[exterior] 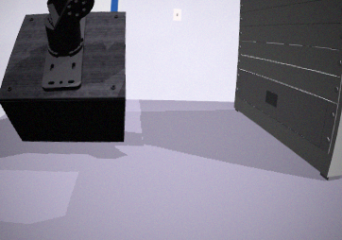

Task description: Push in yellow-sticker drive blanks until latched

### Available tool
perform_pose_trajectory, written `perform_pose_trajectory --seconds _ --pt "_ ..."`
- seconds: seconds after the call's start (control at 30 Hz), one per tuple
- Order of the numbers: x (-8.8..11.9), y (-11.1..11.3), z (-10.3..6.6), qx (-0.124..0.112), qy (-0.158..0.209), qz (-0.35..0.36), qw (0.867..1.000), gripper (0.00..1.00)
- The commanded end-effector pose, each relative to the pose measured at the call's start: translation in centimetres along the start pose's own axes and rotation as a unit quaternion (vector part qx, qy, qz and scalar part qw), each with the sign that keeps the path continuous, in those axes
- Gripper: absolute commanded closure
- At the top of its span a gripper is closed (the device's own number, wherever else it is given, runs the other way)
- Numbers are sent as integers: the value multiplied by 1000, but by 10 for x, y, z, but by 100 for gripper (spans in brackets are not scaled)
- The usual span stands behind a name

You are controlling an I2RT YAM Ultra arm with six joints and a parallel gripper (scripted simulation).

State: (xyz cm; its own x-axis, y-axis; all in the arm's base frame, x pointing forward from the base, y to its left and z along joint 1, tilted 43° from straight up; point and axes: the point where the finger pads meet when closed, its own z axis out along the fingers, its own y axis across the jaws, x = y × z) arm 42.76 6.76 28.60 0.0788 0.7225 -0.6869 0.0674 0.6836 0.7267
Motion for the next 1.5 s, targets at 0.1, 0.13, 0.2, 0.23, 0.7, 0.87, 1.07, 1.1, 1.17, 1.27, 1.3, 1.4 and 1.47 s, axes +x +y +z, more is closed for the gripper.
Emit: perform_pose_trajectory --seconds 0.1,0.13,0.2,0.23,0.7,0.87,1.07,1.1,1.17,1.27,1.3,1.4,1.47 --pt "1 7 -35 -12 2 -1 1000 100" --pt "1 7 -42 -13 2 -1 1000 100" --pt "2 6 -55 -13 2 -2 1000 100" --pt "2 6 -62 -13 2 -2 1000 100" --pt "-10 17 -105 -24 -9 10 1000 100" --pt "4 19 -102 -15 0 -1 1000 100" --pt "10 27 -106 -15 0 -1 1000 100" --pt "10 27 -106 -15 0 -1 1000 100" --pt "10 27 -105 -15 0 -1 1000 100" --pt "3 28 -92 -19 -10 8 1000 100" --pt "3 29 -86 -19 -10 7 1000 100" --pt "3 29 -64 -20 -10 9 1000 100" --pt "2 29 -51 -20 -10 9 1000 100"
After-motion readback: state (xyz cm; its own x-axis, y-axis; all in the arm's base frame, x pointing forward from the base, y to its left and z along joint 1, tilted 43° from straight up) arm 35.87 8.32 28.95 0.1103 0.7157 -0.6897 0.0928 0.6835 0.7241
